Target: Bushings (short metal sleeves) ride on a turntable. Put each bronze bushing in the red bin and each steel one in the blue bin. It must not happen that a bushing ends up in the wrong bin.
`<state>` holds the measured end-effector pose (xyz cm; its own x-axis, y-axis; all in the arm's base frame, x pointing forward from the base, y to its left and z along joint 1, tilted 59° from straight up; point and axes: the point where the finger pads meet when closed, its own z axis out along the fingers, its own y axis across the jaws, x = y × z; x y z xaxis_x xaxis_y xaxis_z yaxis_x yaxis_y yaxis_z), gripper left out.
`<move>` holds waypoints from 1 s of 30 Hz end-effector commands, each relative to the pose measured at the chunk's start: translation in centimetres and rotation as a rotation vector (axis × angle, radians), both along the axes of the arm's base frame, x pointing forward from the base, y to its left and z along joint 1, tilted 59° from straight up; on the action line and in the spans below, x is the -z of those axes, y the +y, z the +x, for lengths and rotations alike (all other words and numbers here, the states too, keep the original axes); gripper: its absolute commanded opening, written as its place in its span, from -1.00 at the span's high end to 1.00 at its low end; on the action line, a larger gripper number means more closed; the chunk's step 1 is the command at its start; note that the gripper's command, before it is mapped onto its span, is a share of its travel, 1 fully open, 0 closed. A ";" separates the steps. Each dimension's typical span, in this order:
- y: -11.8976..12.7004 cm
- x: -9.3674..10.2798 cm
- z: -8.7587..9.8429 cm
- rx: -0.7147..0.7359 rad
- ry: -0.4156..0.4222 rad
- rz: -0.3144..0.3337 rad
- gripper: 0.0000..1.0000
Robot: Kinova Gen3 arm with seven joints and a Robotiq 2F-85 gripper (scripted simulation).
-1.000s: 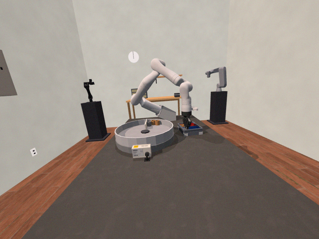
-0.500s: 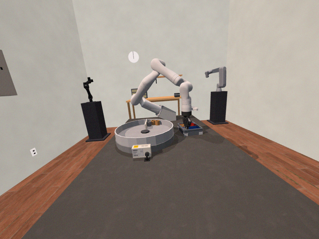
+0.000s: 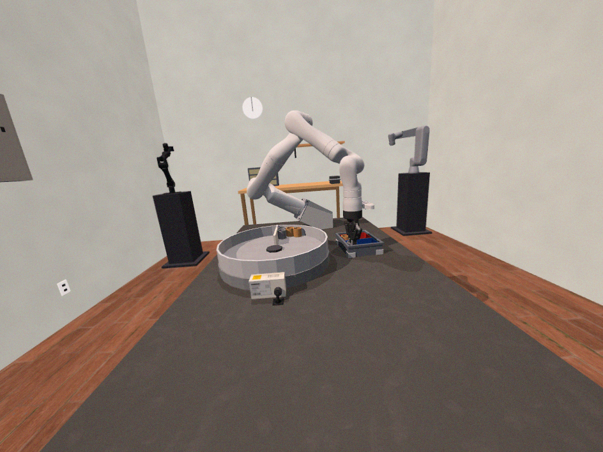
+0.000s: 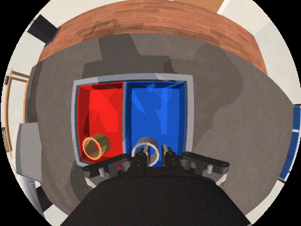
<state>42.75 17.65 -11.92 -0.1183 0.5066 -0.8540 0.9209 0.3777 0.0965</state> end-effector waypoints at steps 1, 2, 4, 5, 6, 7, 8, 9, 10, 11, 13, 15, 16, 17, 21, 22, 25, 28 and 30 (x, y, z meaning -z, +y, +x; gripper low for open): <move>0.1 0.0 0.0 -0.002 0.000 0.002 0.61; 0.1 0.0 0.0 -0.002 0.000 0.002 0.61; 0.1 0.0 0.0 -0.002 0.000 0.002 0.61; 0.1 0.0 0.0 -0.002 0.000 0.002 0.61; 0.1 0.0 0.0 -0.002 0.000 0.002 0.61; 0.1 0.0 0.0 -0.002 0.000 0.002 0.61; 0.1 0.0 0.0 -0.002 0.000 0.002 0.61; 0.1 0.0 0.0 -0.002 0.000 0.002 0.61; 0.1 0.0 0.0 -0.002 0.000 0.002 0.61; 0.1 0.0 0.0 -0.002 0.000 0.002 0.61; 0.1 0.0 0.0 -0.002 0.000 0.002 0.61; 0.1 0.0 0.0 -0.002 0.000 0.002 0.61; 0.1 0.0 0.0 -0.002 0.000 0.002 0.61; 0.1 0.0 0.0 -0.002 0.000 0.002 0.61; 0.1 0.0 0.0 -0.002 0.000 0.002 0.61; 0.1 0.0 0.0 -0.002 0.000 0.002 0.61; 0.3 -0.1 -0.1 -0.002 0.000 0.002 0.61; 0.4 -0.2 -0.3 -0.002 0.000 0.001 0.61; 0.4 -0.2 -0.3 -0.002 0.000 0.001 0.61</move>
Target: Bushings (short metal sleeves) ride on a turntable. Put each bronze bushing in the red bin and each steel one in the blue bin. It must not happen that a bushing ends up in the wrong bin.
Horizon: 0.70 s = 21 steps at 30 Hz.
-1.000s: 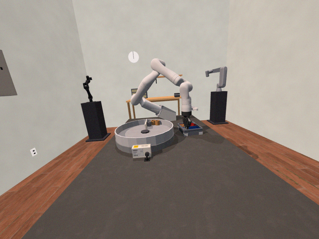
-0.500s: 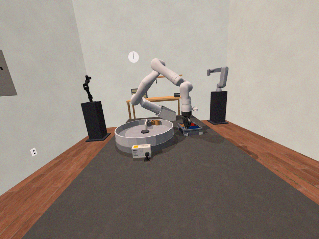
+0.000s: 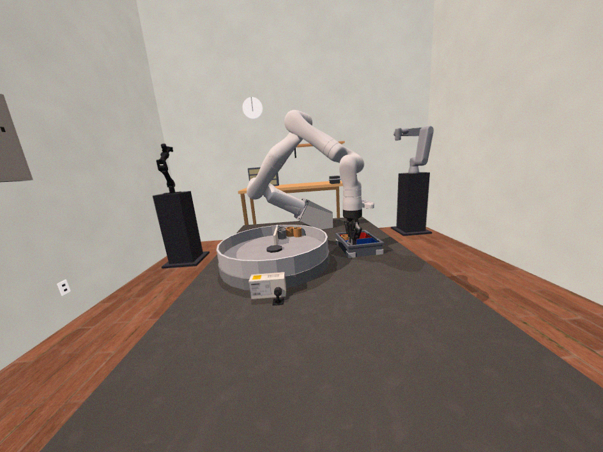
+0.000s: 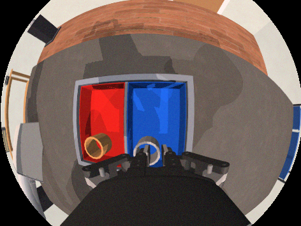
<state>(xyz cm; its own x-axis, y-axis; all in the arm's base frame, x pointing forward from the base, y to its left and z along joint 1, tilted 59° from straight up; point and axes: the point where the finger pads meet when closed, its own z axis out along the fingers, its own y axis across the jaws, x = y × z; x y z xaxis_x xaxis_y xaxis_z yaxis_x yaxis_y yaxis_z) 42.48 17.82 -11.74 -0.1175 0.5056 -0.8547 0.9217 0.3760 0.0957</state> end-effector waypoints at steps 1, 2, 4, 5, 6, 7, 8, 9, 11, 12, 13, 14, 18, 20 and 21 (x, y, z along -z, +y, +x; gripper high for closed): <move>0.3 -0.1 0.0 -0.004 -0.001 0.003 0.61; 0.3 -0.1 0.0 -0.004 -0.001 0.003 0.61; 0.3 -0.1 0.0 -0.004 -0.001 0.003 0.61; 0.3 -0.1 0.0 -0.004 -0.001 0.003 0.61; 0.3 -0.1 0.0 -0.004 -0.001 0.003 0.61; 0.3 -0.1 0.0 -0.004 -0.001 0.003 0.61; 0.3 -0.1 0.0 -0.004 -0.001 0.003 0.61; 0.3 -0.1 0.0 -0.004 -0.001 0.003 0.61; 0.3 -0.1 -0.1 -0.003 -0.001 0.003 0.61; 0.4 -0.1 -0.1 -0.003 -0.001 0.003 0.61; 0.4 -0.2 -0.1 -0.003 -0.001 0.003 0.61; 0.5 -0.2 -0.1 -0.003 -0.001 0.003 0.61; 0.5 -0.2 -0.1 -0.003 -0.001 0.003 0.61; 0.6 -0.3 -0.2 -0.004 -0.001 0.003 0.61; 0.6 -0.3 -0.2 -0.004 -0.001 0.003 0.61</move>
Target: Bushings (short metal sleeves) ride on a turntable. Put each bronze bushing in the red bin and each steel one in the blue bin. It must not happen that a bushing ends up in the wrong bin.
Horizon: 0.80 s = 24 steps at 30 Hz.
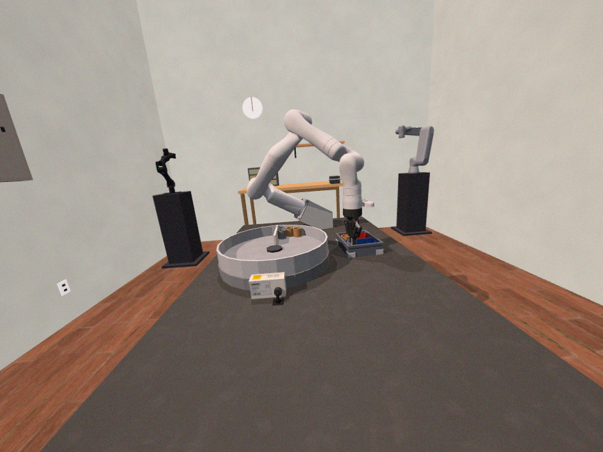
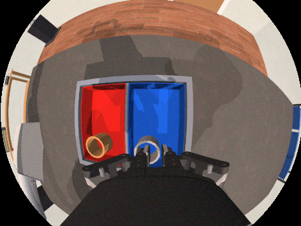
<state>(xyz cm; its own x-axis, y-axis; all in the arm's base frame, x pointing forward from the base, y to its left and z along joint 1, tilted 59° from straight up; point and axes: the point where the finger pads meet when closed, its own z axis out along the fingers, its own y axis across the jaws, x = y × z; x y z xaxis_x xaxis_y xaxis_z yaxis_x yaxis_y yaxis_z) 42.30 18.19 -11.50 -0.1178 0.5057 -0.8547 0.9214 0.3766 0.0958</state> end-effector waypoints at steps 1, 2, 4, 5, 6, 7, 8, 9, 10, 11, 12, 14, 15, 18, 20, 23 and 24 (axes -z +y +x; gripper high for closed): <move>0.3 -0.1 -0.1 -0.003 0.000 0.003 0.61; 0.4 -0.1 -0.1 -0.003 0.000 0.003 0.61; 0.4 -0.1 -0.1 -0.003 0.000 0.003 0.61; 0.4 -0.1 -0.1 -0.003 0.000 0.003 0.61; 0.4 -0.1 -0.1 -0.003 0.000 0.003 0.61; 0.4 -0.1 -0.1 -0.003 0.000 0.003 0.61; 0.4 -0.1 -0.1 -0.003 0.000 0.003 0.61; 0.4 -0.2 -0.1 -0.003 0.000 0.003 0.61; 0.4 -0.2 -0.1 -0.003 0.000 0.003 0.61; 0.5 -0.2 -0.1 -0.003 0.000 0.003 0.61; 0.5 -0.3 -0.2 -0.003 0.000 0.003 0.61; 0.6 -0.3 -0.2 -0.003 0.000 0.003 0.61; 0.6 -0.3 -0.2 -0.003 0.000 0.003 0.61; 0.7 -0.4 -0.2 -0.003 0.000 0.003 0.61; 0.7 -0.4 -0.3 -0.003 0.000 0.003 0.61; 0.8 -0.4 -0.3 -0.003 0.000 0.003 0.61; 0.8 -0.4 -0.3 -0.003 0.000 0.003 0.61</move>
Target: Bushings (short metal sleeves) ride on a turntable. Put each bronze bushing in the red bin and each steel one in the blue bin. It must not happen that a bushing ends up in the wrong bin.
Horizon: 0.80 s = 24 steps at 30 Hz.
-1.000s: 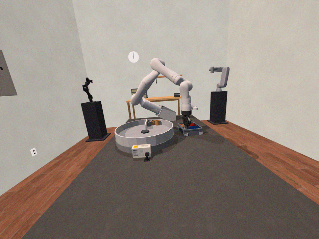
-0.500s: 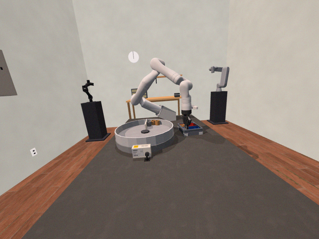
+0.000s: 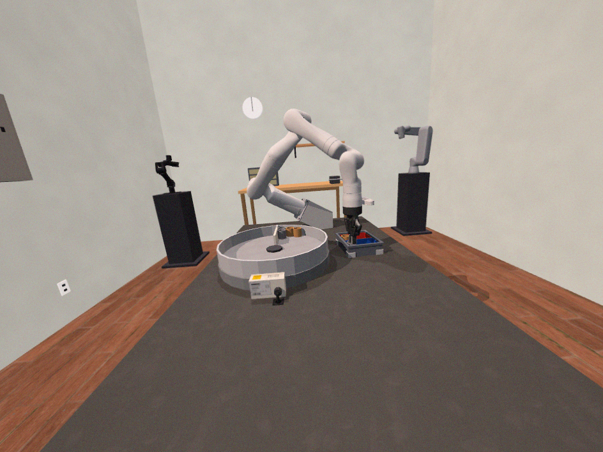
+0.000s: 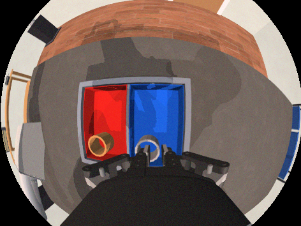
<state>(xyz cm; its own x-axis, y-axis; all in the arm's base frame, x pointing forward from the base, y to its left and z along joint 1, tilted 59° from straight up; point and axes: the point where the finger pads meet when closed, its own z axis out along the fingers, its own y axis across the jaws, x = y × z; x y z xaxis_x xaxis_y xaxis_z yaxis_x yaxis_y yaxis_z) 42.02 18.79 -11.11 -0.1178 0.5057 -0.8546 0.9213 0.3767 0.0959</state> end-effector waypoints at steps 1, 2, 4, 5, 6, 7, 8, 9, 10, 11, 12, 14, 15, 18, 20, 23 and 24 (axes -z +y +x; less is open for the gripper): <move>0.2 -0.1 0.0 -0.003 0.000 0.003 0.61; 0.2 -0.1 0.0 -0.003 0.000 0.003 0.61; 0.2 -0.1 0.0 -0.003 0.000 0.003 0.61; 0.2 -0.1 0.0 -0.003 0.000 0.003 0.61; 0.3 -0.1 0.0 -0.003 0.000 0.002 0.61; 0.3 -0.1 -0.1 -0.003 0.000 0.003 0.61; 0.4 -0.1 -0.1 -0.003 0.000 0.003 0.61; 0.4 -0.2 -0.1 -0.003 0.000 0.003 0.61; 0.5 -0.2 -0.1 -0.003 0.000 0.003 0.61; 0.5 -0.2 -0.1 -0.003 0.000 0.003 0.61; 0.5 -0.2 -0.1 -0.003 0.000 0.003 0.61; 0.5 -0.2 -0.1 -0.003 0.000 0.003 0.61; 0.5 -0.2 -0.1 -0.003 0.000 0.003 0.61; 0.6 -0.3 -0.2 -0.003 0.000 0.003 0.61; 0.7 -0.4 -0.2 -0.003 0.000 0.003 0.61; 0.7 -0.4 -0.2 -0.003 0.000 0.003 0.61; 0.7 -0.4 -0.2 -0.003 0.000 0.003 0.61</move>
<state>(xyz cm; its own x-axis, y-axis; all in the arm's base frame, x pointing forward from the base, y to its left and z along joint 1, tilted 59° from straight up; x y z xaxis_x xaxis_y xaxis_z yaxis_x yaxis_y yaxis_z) 41.78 19.32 -10.79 -0.1180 0.5061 -0.8543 0.9211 0.3772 0.0962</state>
